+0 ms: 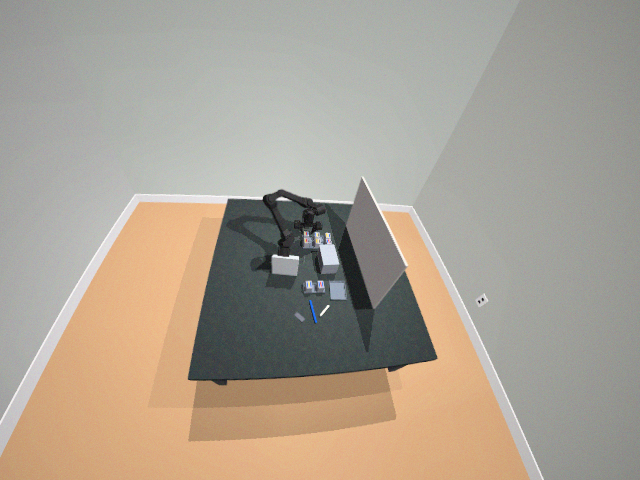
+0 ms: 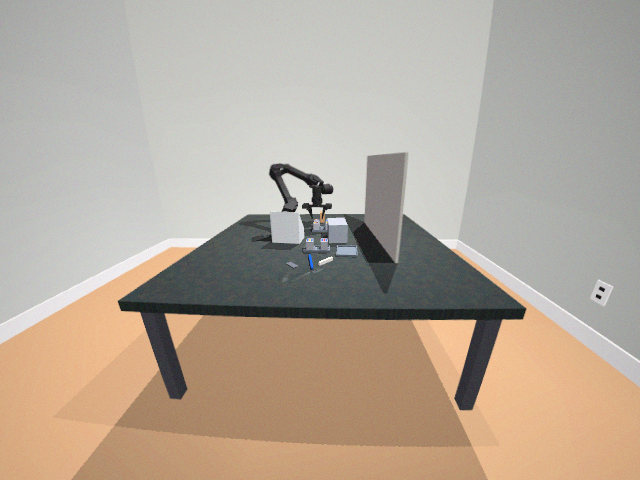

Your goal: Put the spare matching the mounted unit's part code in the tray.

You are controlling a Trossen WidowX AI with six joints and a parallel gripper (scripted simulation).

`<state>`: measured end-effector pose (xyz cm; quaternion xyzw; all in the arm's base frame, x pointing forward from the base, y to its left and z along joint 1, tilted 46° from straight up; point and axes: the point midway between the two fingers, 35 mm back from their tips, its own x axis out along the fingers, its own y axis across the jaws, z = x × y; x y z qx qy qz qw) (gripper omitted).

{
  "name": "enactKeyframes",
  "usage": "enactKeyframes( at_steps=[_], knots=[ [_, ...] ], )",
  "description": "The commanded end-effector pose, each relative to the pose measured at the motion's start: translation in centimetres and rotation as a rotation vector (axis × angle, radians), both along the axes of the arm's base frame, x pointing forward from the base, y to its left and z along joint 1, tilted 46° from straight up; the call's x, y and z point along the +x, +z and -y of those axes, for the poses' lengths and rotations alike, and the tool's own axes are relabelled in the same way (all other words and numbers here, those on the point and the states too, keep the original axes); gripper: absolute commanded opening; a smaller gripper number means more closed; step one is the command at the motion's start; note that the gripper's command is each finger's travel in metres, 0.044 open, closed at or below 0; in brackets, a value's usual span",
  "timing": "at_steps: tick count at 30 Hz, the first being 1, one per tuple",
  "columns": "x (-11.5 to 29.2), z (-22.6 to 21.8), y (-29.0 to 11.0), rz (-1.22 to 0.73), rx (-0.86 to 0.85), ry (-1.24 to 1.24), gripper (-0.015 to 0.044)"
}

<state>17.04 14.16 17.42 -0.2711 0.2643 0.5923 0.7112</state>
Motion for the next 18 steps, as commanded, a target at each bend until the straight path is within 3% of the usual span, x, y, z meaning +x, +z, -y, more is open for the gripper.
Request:
enactKeyframes(
  at_steps=[1, 18],
  knots=[
    [0.2, -0.5, -0.6, -0.002, -0.002, -0.003, 0.0300],
    [0.4, -2.5, -2.3, 0.000, 0.008, -0.006, 0.0300]
  ],
)
